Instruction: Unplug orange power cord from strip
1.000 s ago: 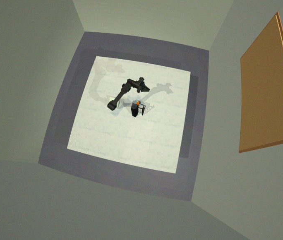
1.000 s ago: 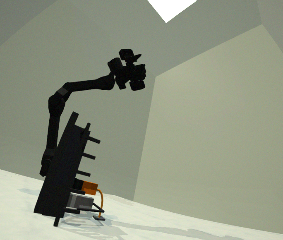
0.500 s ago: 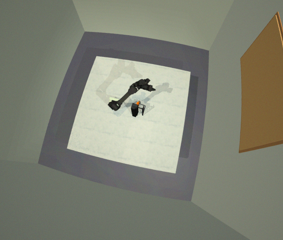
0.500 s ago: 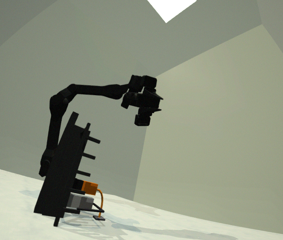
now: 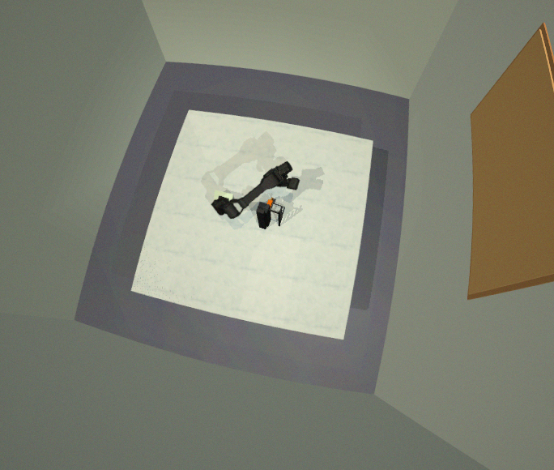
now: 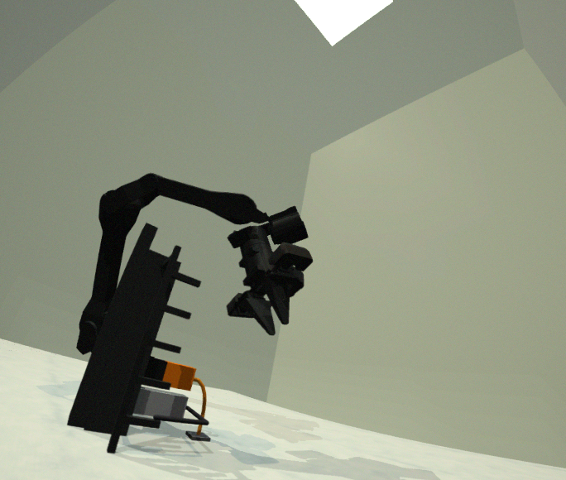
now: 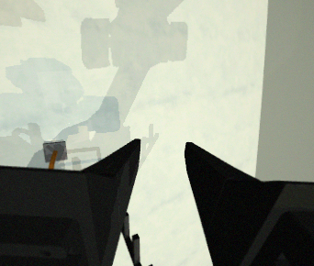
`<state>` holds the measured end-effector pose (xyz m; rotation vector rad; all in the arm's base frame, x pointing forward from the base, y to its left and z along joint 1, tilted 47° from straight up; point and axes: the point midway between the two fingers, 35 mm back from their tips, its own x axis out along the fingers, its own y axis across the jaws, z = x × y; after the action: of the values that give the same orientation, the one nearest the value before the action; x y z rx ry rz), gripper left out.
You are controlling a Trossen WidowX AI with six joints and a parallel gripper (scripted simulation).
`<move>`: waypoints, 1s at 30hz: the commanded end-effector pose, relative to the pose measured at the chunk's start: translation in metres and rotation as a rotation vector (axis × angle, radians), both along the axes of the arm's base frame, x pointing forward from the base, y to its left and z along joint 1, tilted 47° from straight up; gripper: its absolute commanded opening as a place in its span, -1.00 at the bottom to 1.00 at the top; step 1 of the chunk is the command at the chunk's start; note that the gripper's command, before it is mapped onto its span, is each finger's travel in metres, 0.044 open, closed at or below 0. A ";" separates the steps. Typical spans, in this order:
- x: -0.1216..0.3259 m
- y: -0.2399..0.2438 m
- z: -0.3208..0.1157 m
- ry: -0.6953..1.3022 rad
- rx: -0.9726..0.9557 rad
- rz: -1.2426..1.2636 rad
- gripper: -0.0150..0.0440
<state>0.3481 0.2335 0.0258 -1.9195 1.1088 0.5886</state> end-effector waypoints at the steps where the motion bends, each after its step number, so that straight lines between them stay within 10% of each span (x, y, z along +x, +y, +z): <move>1: -0.045 -0.061 -0.024 0.225 -0.114 -0.211 0.05; 30: -0.072 -0.105 -0.013 0.335 -0.193 -0.339 0.05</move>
<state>0.2774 0.1330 0.0073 -1.7620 1.7195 0.6405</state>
